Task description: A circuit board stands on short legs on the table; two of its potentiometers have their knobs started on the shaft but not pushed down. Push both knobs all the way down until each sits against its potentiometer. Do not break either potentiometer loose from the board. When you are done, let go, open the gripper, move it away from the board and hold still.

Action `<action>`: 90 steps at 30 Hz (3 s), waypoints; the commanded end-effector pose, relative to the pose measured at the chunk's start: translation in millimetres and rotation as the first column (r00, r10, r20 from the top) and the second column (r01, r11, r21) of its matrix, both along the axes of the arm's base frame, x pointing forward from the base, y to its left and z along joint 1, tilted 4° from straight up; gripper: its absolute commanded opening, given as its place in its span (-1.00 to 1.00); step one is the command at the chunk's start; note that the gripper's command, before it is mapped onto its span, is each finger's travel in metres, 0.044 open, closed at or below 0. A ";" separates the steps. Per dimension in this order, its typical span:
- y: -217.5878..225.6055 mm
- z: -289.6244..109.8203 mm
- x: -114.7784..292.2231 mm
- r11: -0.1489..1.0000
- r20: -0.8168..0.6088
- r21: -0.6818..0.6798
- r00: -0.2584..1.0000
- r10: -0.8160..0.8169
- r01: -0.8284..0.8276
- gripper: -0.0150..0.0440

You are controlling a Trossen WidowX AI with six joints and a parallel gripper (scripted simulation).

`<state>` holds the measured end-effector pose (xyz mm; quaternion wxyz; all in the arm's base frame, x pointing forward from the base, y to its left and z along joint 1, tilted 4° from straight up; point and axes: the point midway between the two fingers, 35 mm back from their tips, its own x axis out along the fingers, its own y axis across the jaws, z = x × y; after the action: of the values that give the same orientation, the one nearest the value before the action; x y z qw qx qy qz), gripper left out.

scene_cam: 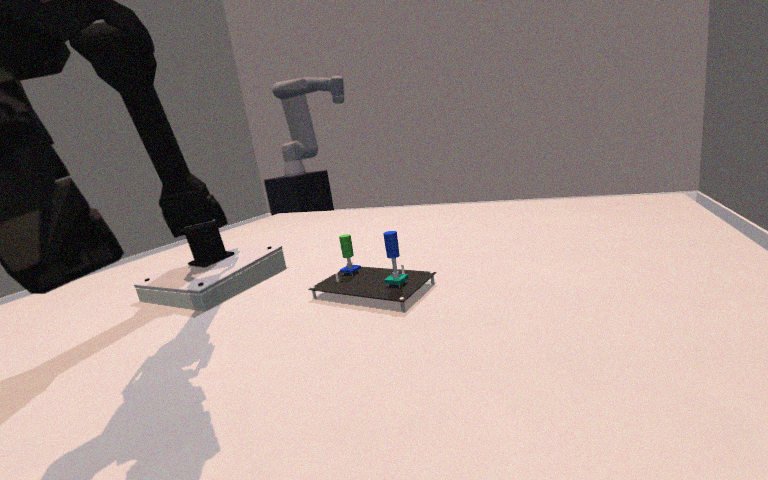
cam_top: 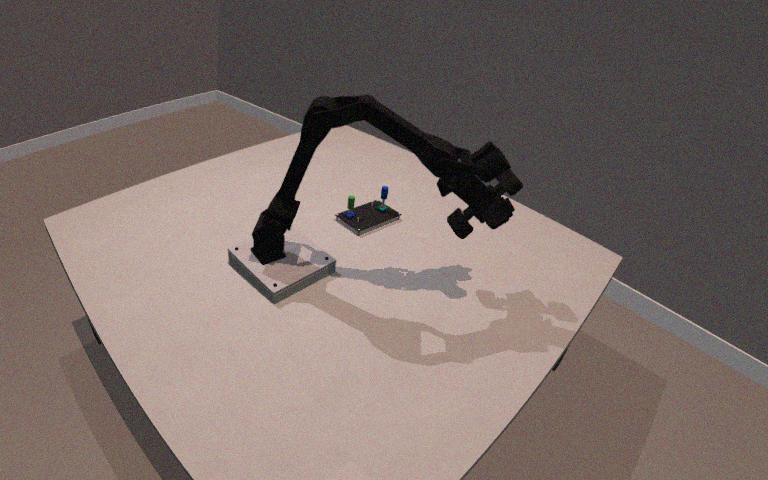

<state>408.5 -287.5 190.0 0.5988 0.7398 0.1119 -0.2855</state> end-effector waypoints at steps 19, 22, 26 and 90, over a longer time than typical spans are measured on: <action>155.1 -42.1 15.5 0.886 -0.370 -0.092 0.842 0.393 -0.455 -0.49; 175.2 -46.6 12.0 0.849 -0.419 -0.095 0.794 0.440 -0.520 -0.49; 201.2 -52.1 5.6 0.790 -0.482 -0.095 0.722 0.496 -0.606 -0.49; 357.7 -108.8 -112.2 -0.056 -0.850 0.148 -0.156 0.503 -0.987 -0.49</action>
<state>297.0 71.6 87.5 0.7176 0.0532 0.6886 -0.0895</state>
